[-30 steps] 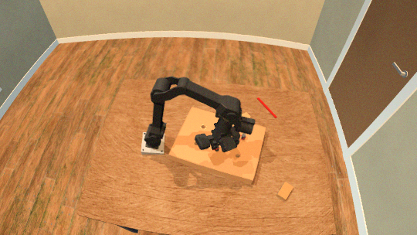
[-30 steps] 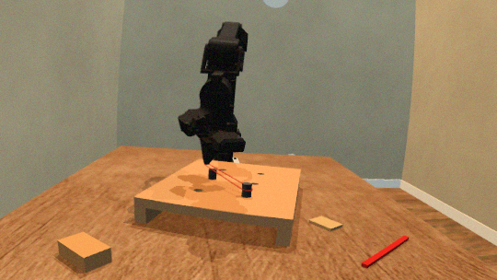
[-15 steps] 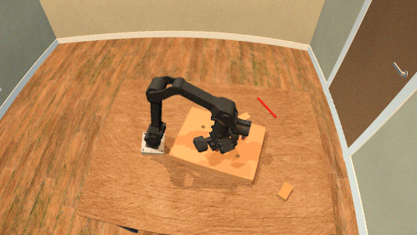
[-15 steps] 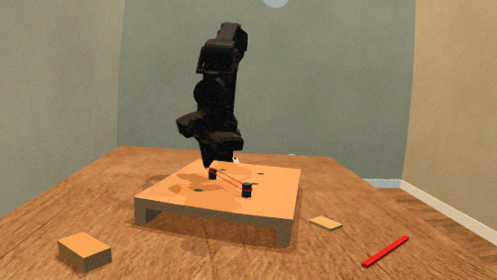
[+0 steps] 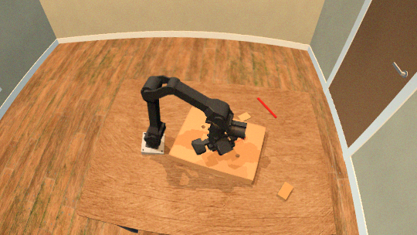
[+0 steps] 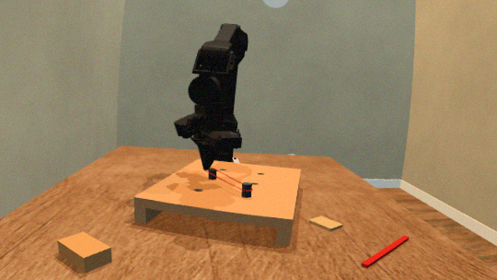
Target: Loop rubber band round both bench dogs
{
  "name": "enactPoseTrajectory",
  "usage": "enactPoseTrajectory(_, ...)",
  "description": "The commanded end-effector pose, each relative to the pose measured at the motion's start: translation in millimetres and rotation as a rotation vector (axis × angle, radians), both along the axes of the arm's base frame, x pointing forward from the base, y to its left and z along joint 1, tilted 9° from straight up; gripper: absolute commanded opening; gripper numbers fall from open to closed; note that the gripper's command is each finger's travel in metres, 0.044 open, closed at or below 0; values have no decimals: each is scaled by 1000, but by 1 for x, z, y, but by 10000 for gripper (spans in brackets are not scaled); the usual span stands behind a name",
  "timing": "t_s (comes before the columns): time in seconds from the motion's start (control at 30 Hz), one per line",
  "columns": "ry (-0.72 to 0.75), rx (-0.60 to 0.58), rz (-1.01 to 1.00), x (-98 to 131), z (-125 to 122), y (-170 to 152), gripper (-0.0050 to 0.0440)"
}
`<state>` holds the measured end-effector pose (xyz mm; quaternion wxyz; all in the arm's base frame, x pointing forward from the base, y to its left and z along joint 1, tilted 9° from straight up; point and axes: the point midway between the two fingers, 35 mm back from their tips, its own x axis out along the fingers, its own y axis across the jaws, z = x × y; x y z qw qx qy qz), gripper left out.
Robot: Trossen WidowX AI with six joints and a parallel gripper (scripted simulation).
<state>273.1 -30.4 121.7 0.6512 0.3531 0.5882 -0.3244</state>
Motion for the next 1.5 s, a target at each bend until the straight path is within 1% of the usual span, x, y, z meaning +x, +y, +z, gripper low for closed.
enactPoseTrajectory(0.0, -13, 3, -2, -7, -3, -4, -50)
enactPoseTrajectory(0.37, -74, 28, 7, -8, -9, -6, -50)
enactPoseTrajectory(0.87, -63, 30, 7, -8, -11, -6, -50)
enactPoseTrajectory(0.97, -73, 29, 6, -5, -8, -5, -50)
enactPoseTrajectory(1.47, -71, 30, 5, -10, -10, 1, -50)
